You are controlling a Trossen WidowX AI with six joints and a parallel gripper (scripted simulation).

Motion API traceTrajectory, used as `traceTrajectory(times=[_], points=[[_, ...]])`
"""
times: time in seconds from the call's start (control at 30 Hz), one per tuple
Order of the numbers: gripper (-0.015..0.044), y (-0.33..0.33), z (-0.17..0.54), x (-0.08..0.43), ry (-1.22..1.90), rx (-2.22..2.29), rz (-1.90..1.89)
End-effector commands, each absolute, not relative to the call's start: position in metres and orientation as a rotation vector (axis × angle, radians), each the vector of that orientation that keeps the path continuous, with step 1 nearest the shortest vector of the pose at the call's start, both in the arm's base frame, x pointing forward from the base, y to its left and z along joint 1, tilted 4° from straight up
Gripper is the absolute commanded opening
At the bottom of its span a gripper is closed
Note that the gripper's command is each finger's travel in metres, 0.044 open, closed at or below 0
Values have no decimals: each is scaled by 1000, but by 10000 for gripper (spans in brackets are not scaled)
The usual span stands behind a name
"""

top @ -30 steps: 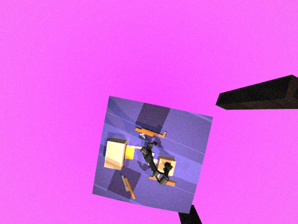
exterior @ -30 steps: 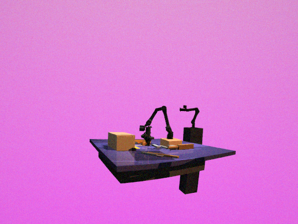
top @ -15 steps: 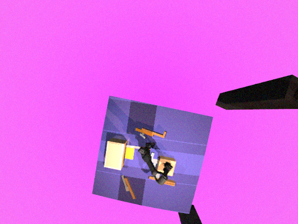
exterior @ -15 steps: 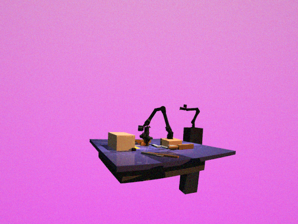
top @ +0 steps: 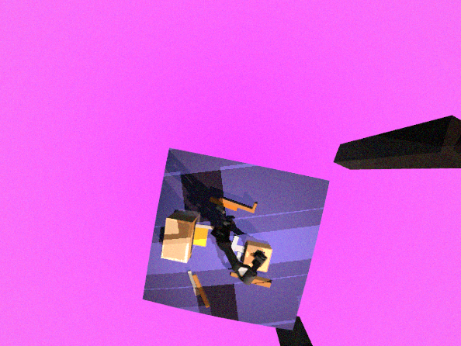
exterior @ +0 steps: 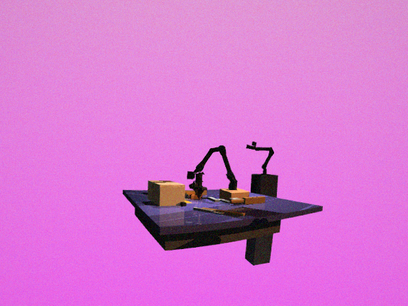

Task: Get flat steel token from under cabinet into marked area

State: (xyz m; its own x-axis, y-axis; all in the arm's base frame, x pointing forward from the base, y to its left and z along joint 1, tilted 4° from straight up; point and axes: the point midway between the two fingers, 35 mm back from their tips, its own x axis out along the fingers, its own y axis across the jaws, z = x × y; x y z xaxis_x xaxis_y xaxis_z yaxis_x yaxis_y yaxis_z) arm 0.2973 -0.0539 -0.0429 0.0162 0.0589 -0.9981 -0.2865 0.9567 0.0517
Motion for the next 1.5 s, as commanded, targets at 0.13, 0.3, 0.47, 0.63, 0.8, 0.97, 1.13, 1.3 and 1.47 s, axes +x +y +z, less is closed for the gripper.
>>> traceTrajectory(times=[0.13,0.3,0.47,0.63,0.8,0.97,1.13,1.3,1.47], points=[[0,-51,-42,308,1531,-183,267],[0,-49,-42,314,1530,-183,267],[0,-48,-41,320,1530,-183,267],[0,-46,-41,325,1529,-182,267],[0,-44,-41,331,1529,-182,267],[0,-43,-41,336,1528,-182,267],[0,-41,-40,342,1528,-182,267],[0,-39,-40,347,1528,-182,267],[0,-38,-40,352,1527,-182,267]])
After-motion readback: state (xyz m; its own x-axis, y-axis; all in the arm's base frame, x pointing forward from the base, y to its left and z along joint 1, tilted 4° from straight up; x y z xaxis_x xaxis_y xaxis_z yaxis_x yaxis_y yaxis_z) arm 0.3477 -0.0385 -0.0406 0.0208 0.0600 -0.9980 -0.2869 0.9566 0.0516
